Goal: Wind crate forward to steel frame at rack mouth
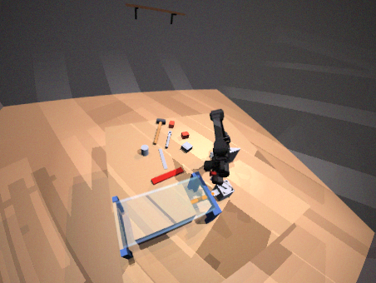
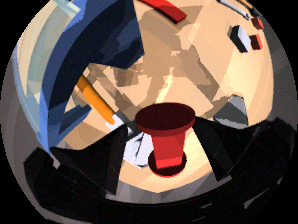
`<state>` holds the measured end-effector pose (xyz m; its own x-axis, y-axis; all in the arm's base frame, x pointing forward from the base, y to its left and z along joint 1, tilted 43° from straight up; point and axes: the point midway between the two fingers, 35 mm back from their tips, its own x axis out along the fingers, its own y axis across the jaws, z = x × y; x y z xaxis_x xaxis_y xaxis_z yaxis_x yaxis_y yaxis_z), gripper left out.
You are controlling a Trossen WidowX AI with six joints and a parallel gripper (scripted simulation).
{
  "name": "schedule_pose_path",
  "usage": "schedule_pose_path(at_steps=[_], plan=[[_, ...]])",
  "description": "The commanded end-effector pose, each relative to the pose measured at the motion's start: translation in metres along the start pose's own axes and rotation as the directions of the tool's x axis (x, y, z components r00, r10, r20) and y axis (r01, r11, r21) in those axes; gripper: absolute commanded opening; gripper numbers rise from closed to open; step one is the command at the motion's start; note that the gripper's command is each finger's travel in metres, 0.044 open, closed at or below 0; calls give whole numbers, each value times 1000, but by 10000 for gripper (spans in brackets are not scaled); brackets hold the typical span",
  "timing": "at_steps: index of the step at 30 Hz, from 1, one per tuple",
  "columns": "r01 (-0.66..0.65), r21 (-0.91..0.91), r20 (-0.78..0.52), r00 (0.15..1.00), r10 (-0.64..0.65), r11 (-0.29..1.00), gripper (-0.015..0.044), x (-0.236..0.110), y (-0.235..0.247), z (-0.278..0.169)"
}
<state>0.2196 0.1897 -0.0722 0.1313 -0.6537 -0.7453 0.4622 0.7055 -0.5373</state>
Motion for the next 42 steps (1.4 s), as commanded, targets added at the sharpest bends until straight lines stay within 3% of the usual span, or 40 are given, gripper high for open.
schedule_pose_path(at_steps=[1,11,14,42], plan=[[-1,0,0,1000,1,1000,282,-1,0,0],[-1,0,0,1000,1,1000,20,-1,0,0],[-1,0,0,1000,1,1000,0,-1,0,0],[1,-4,6,1000,-1,1000,0,3,11,5]])
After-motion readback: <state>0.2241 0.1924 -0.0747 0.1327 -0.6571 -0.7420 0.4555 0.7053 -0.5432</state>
